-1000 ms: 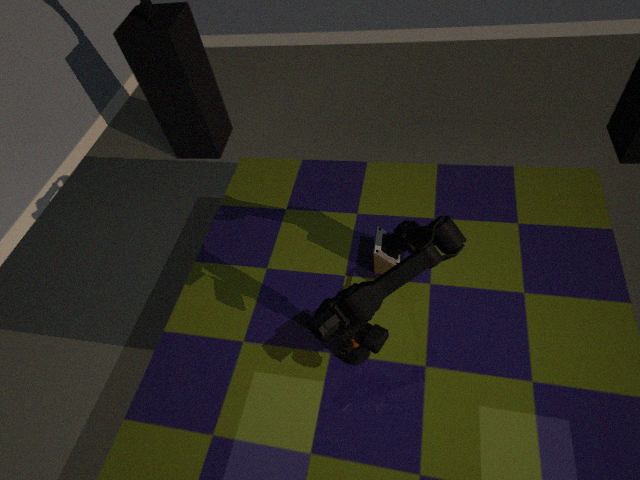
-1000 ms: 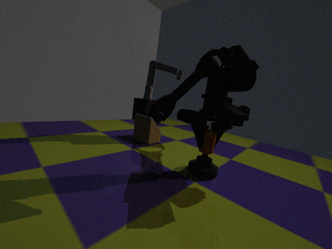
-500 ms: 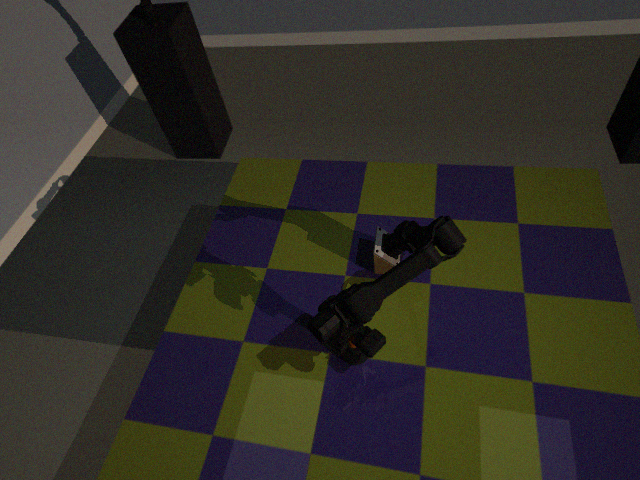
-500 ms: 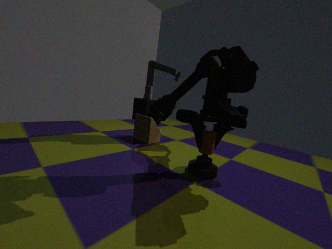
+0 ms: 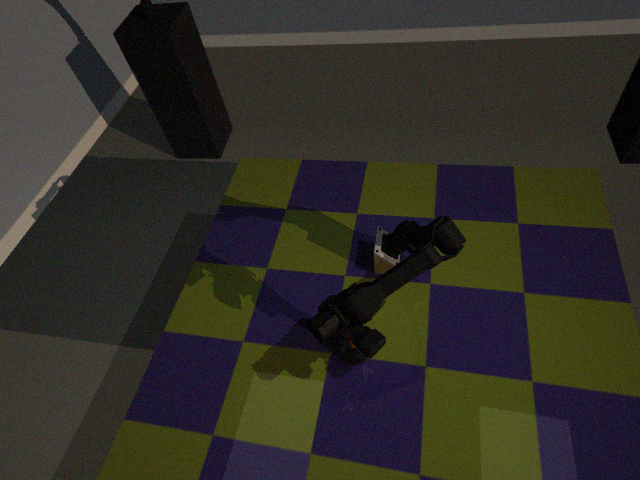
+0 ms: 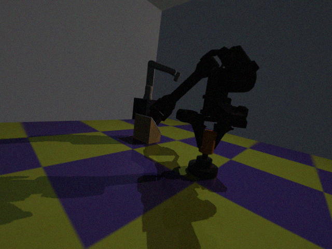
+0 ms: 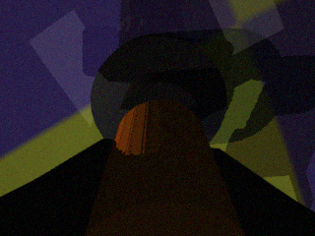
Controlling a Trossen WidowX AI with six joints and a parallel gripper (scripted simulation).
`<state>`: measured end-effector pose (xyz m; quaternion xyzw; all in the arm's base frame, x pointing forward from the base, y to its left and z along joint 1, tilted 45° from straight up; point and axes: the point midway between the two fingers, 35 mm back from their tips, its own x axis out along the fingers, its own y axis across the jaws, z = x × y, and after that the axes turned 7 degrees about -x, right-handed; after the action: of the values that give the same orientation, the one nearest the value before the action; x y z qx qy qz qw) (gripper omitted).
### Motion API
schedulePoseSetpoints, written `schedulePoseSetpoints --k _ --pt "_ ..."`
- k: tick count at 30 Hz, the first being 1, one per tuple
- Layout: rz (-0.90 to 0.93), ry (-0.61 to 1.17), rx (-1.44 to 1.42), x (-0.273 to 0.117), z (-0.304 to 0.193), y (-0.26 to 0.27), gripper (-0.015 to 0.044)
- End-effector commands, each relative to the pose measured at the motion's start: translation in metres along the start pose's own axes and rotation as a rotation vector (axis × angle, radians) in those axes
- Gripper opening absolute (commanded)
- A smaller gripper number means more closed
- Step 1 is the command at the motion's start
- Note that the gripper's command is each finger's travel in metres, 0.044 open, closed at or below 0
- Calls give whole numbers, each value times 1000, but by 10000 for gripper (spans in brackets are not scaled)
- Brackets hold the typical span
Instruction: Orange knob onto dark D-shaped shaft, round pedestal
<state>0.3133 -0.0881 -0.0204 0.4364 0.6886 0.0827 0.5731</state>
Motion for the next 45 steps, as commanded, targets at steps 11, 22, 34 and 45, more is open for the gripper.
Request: schedulePoseSetpoints --k 11,22,34,45 --pt "1 -5 207 -1 0 0 0" --pt "1 -5 207 2 1 0 0" --pt "1 -6 233 -3 2 1 0" --pt "2 -5 417 0 1 0 0"
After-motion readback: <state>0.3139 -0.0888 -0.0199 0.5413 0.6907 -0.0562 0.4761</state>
